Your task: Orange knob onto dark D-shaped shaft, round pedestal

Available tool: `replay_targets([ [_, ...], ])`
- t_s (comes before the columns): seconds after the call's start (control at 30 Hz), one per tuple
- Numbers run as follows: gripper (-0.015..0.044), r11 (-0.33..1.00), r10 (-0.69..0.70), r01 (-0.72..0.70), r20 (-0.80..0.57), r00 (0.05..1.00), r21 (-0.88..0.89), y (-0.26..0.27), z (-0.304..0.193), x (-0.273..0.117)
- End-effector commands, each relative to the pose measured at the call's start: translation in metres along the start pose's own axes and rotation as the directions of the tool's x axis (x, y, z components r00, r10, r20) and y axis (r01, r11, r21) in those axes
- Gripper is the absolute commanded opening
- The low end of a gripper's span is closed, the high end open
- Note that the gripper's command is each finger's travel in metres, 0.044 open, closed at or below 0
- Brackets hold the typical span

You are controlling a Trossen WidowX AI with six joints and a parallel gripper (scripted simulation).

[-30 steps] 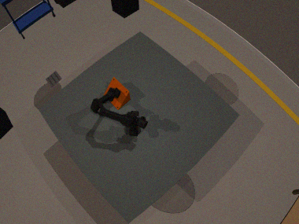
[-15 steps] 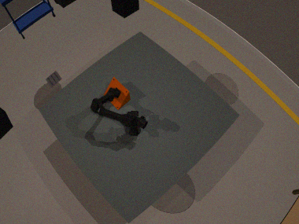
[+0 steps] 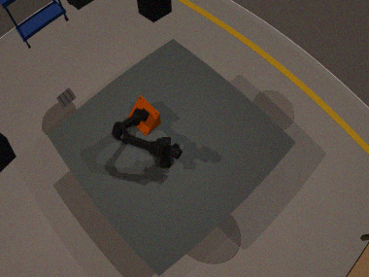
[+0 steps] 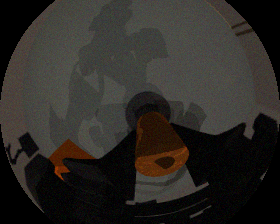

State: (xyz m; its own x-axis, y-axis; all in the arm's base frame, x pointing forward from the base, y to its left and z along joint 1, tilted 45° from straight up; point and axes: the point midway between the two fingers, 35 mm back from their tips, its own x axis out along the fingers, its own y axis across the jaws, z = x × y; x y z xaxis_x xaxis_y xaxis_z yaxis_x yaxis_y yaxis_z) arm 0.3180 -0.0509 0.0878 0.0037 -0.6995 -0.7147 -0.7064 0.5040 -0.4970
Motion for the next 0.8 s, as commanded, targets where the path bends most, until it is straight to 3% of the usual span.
replay_targets([
  [0.0,0.0,1.0,-0.003,0.003,0.0,1.0,-0.003,-0.0016,0.0006,-0.0033],
  [0.13,0.0,1.0,-0.003,0.003,0.0,1.0,-0.028,-0.0024,0.0008,-0.0043],
  [0.3,0.0,0.98,-0.003,0.003,0.0,1.0,-0.2,-0.003,0.0011,-0.0037],
  [0.77,0.0,0.978,-0.003,0.003,0.0,1.0,-0.211,0.0002,-0.0006,-0.0012],
])
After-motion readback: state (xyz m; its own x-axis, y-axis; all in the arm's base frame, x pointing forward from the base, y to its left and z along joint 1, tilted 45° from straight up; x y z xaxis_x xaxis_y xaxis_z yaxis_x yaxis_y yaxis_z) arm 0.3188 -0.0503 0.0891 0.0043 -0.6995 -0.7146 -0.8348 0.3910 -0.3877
